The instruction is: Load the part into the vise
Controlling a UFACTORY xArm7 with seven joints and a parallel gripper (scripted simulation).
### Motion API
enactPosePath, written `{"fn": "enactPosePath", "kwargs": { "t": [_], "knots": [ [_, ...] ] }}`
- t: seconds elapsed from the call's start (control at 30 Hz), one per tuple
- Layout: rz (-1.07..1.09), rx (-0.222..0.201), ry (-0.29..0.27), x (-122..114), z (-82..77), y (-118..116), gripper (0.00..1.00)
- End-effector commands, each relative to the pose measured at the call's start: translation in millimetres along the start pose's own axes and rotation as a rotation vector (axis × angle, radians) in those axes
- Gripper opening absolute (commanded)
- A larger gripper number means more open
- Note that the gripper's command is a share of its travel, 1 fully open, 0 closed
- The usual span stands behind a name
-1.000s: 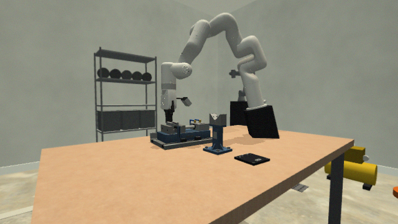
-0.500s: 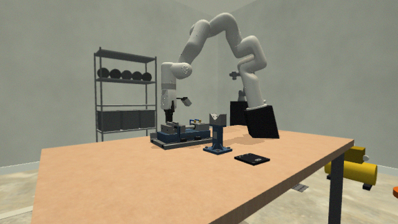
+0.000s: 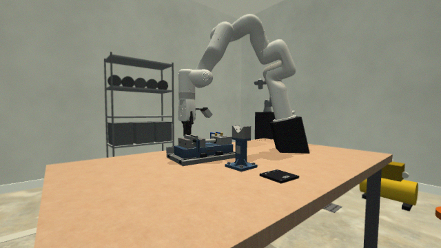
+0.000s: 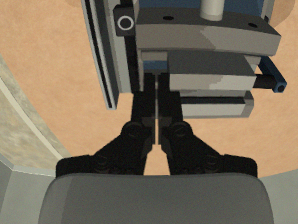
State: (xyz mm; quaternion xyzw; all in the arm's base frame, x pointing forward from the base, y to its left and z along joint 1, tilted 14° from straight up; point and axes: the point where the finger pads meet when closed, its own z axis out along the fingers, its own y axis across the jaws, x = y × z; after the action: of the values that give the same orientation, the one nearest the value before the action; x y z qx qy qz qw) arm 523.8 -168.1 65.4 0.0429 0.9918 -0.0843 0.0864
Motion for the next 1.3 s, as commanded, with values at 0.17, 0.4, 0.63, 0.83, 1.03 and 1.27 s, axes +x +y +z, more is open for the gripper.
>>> {"fn": "enactPosePath", "kwargs": {
  "t": [0.17, 0.4, 0.63, 0.83, 1.03, 1.27],
  "knots": [
    [-0.004, -0.003, -0.004, -2, -1.3, -1, 0.0],
    [-0.004, -0.003, -0.004, -2, -1.2, -12, 0.0],
    [-0.004, -0.003, -0.004, -2, -1.2, -21, 0.0],
    [-0.004, -0.003, -0.004, -2, -1.2, -27, 0.0],
    [-0.004, -0.003, -0.004, -2, -1.2, -28, 0.0],
    [-0.004, -0.003, -0.004, -2, -2.9, -28, 0.0]
  ]
}}
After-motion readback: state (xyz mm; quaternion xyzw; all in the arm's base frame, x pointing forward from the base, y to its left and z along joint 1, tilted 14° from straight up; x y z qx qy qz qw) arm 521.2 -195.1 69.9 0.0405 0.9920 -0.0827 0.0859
